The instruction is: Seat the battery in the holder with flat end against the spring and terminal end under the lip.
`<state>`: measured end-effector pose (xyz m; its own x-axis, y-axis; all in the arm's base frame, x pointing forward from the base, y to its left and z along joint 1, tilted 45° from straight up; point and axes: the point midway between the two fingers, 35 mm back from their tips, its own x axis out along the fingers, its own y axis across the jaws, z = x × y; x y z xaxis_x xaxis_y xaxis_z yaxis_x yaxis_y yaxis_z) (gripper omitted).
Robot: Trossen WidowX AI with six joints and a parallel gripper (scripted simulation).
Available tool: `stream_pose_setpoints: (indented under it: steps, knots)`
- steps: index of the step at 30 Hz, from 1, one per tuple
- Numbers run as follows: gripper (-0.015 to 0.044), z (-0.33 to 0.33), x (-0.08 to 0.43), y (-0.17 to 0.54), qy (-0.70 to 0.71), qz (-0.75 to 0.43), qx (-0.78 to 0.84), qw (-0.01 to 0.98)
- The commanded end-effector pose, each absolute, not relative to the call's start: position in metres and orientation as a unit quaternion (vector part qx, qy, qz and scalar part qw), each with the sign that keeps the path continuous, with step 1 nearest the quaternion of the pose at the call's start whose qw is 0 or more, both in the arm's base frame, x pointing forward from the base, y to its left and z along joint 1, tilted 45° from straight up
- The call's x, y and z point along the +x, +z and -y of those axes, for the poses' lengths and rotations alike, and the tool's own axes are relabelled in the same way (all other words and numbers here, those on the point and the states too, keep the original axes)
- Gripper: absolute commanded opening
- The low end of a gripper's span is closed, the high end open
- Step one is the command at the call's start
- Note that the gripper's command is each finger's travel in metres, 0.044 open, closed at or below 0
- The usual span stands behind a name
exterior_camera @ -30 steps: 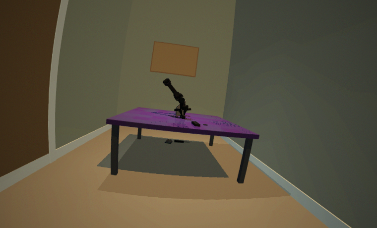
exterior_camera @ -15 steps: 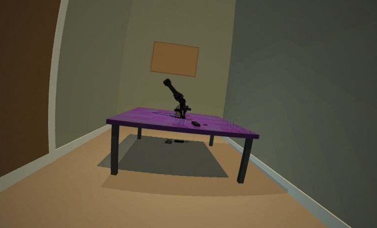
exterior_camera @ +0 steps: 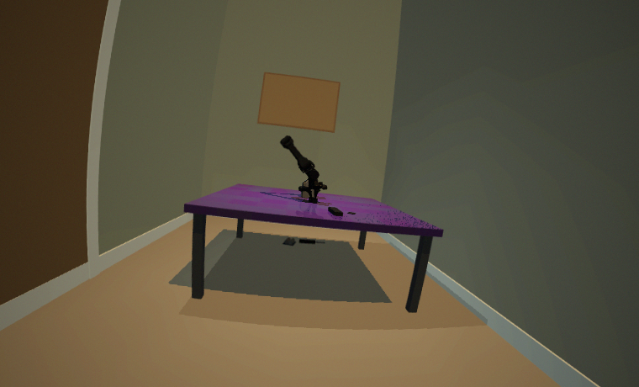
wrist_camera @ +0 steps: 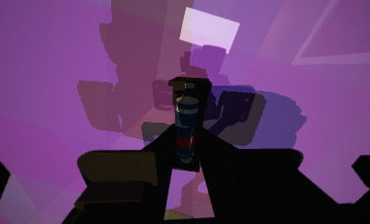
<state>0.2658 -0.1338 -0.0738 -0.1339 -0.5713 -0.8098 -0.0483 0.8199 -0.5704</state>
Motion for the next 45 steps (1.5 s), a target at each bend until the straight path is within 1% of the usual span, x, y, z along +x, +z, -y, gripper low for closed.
stream_pose_setpoints:
  steps: [1, 15, 35, 45]
  knots:
    - [0.0065, 0.136, 0.262, -0.074, -0.214, -0.735, -0.213, 0.607]
    - [0.0065, 0.137, 0.262, -0.073, -0.213, -0.742, -0.207, 0.601]
    - [0.0065, 0.138, 0.278, -0.075, -0.212, -0.739, -0.206, 0.605]
    - [0.0065, 0.137, 0.279, -0.075, -0.212, -0.739, -0.206, 0.605]
